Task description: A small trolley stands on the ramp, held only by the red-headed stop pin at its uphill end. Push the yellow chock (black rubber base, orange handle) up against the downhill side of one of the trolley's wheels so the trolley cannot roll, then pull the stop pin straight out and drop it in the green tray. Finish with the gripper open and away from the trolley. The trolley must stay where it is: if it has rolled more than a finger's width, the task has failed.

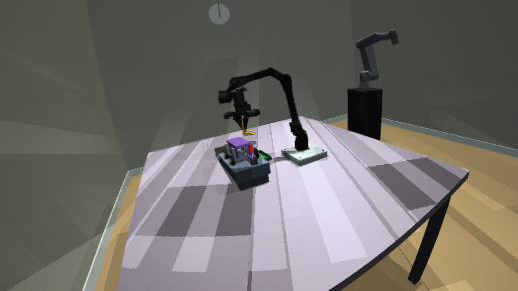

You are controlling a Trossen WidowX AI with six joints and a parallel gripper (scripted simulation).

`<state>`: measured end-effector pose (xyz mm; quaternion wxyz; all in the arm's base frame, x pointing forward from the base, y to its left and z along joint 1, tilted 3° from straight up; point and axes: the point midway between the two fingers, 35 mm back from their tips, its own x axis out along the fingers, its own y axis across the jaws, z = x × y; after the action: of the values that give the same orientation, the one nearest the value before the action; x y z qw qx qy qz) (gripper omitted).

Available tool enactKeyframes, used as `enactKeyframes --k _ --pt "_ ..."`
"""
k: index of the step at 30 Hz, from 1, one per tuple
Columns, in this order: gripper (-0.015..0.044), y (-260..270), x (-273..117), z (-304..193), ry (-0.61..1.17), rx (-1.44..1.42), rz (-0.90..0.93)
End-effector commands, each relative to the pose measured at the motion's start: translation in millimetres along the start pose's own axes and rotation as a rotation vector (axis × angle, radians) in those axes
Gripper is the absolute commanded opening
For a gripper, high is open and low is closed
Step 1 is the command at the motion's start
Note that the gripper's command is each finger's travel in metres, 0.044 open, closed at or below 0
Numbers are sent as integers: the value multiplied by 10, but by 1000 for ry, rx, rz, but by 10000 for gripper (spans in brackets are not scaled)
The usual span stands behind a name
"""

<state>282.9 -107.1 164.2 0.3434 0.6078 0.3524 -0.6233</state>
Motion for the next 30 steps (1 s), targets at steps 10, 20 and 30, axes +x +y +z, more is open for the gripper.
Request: enactKeyframes --k 10,20,30 --pt "0 27 -8 10 28 493 -28" --pt "0 32 -8 18 39 833 -55" --pt "0 75 5 -15 39 839 -55"
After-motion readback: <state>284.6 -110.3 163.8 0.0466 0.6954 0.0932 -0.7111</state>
